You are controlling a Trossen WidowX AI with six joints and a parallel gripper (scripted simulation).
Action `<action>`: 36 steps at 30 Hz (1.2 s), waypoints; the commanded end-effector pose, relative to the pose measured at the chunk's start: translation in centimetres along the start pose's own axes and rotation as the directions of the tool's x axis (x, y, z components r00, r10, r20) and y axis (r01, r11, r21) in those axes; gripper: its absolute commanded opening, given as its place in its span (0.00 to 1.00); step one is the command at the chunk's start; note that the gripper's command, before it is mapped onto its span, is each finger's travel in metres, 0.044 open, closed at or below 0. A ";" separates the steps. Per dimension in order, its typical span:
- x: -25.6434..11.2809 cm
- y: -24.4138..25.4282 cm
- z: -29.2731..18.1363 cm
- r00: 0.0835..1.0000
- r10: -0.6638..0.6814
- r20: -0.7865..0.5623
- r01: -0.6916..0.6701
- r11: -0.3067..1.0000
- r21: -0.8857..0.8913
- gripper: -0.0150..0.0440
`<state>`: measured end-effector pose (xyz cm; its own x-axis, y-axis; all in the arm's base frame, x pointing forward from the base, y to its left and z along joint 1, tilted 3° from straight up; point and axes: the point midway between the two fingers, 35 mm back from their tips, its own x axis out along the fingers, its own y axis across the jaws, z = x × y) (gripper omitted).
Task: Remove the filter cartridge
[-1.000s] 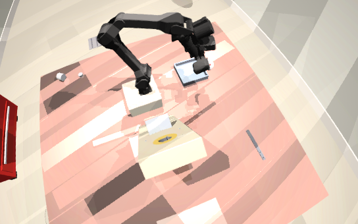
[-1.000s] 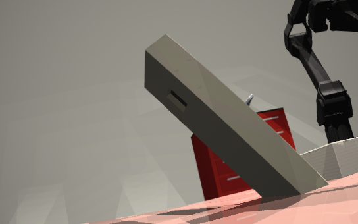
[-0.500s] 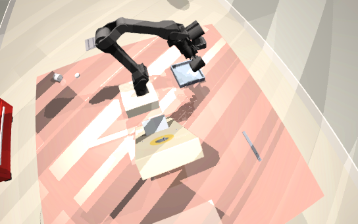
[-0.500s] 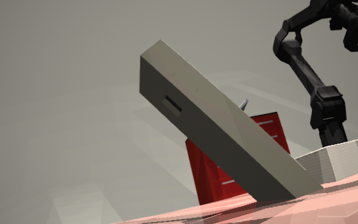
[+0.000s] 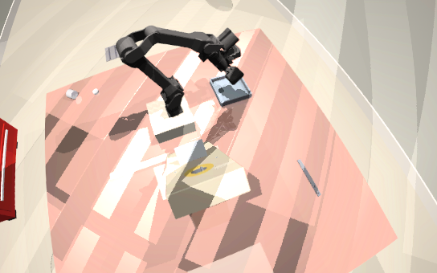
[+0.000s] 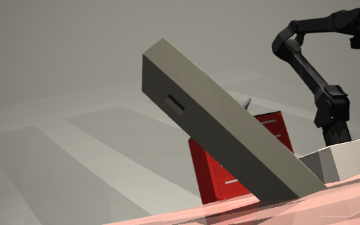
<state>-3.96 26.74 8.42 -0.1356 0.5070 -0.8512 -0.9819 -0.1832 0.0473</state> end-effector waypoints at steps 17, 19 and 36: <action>6.7 0.4 -4.0 1.000 0.008 0.003 -0.008 1.000 -0.007 0.25; 6.8 0.4 -4.1 1.000 0.008 0.003 -0.008 1.000 -0.007 0.25; 6.6 0.5 -3.9 1.000 0.011 -0.003 -0.011 1.000 -0.010 0.97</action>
<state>-4.77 26.59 0.73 -0.1460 0.5000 -0.8536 -0.9790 -0.1970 0.0520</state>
